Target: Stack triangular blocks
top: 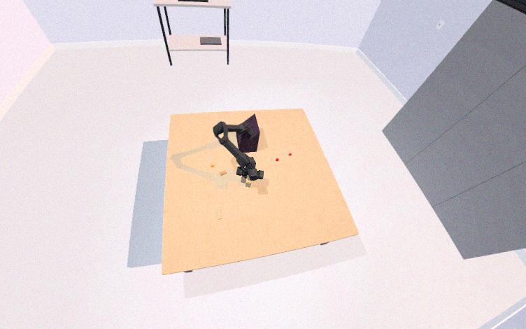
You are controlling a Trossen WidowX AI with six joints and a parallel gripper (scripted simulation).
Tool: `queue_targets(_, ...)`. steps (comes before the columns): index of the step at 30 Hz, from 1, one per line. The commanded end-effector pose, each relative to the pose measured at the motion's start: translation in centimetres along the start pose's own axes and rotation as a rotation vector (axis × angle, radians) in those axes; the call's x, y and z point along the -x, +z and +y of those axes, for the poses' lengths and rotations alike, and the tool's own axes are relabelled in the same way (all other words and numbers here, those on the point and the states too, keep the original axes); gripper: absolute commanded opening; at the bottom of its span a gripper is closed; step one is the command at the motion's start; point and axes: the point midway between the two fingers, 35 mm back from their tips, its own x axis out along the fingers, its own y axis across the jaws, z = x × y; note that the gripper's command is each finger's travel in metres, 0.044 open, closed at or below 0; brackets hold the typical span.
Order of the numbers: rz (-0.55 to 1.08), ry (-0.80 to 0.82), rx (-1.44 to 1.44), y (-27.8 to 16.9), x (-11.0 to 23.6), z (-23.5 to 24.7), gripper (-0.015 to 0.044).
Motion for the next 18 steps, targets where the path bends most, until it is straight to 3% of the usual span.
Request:
queue_targets(1, 0.002, 0.001, 0.001, -0.15, -0.05, -0.05, 0.0000)
queue_targets(18, 0.008, 0.002, -0.003, -0.35, 0.00, -0.04, 0.0000)
